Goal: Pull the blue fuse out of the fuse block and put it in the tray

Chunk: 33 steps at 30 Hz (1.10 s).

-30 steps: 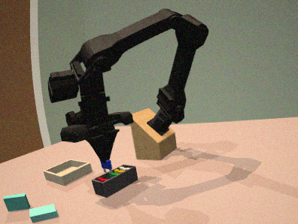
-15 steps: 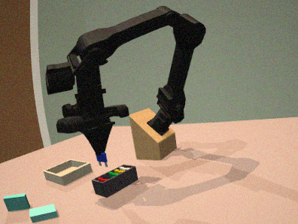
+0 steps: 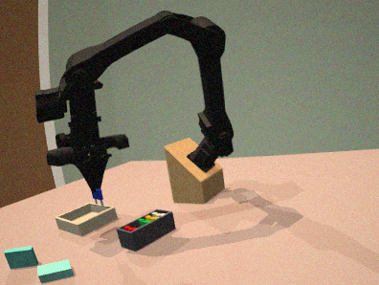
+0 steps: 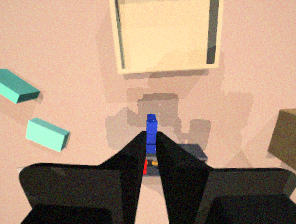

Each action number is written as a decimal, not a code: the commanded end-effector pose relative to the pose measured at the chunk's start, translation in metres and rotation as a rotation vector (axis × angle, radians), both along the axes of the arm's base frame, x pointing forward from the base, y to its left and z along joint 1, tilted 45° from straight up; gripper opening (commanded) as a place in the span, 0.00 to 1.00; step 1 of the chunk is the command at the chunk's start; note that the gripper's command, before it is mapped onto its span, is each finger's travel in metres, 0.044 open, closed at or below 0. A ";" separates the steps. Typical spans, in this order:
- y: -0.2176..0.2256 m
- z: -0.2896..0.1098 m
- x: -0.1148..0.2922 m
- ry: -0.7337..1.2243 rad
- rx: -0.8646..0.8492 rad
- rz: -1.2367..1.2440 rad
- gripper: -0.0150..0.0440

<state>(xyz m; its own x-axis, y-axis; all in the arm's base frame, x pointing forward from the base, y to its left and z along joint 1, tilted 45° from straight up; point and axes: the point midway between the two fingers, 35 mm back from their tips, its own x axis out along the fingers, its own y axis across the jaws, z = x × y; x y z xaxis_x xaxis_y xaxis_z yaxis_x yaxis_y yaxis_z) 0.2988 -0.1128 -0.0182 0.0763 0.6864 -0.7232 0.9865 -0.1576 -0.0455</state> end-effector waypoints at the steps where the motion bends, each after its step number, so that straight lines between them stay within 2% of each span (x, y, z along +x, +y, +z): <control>1: -0.018 -0.016 -0.005 0.001 -0.004 0.001 0.25; 15: -0.069 -0.076 -0.031 -0.002 0.005 0.005 0.25; 33: -0.054 -0.093 -0.029 -0.002 0.006 0.005 0.25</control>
